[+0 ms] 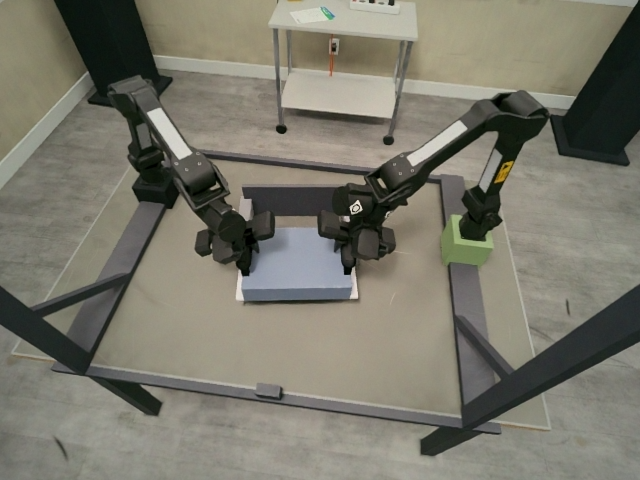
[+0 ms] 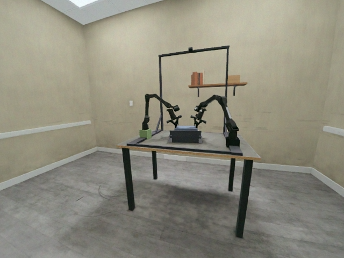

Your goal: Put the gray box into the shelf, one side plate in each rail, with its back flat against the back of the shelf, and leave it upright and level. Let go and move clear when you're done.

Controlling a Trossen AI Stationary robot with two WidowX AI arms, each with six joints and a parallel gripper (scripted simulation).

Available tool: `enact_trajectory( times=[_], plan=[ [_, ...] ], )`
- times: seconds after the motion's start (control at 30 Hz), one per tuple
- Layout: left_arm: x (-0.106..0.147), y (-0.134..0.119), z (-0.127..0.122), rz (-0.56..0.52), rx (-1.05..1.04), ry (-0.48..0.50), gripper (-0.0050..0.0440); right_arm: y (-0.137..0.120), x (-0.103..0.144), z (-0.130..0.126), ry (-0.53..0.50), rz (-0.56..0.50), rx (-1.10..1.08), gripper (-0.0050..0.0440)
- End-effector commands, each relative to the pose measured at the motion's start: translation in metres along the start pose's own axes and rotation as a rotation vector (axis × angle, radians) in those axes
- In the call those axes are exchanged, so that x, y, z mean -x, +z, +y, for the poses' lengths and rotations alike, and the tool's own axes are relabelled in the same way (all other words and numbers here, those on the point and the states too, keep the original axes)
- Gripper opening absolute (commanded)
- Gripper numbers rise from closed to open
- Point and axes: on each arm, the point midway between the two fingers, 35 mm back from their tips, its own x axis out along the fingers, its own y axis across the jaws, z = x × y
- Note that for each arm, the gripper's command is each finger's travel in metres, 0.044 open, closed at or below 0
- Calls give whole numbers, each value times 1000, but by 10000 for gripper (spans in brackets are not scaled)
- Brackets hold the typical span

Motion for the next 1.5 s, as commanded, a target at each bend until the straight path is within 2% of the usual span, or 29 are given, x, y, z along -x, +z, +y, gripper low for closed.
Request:
enact_trajectory(
  times=[0.0, 1.47],
  plan=[
    [30, -4, 11, -63, 20, 43, 105, -3, 18, -11, -59, -30, -2, 108],
    [20, -105, 10, -57, 18, 44, 105, -103, 13, -8, -43, -6, -6, 108]
  ],
)
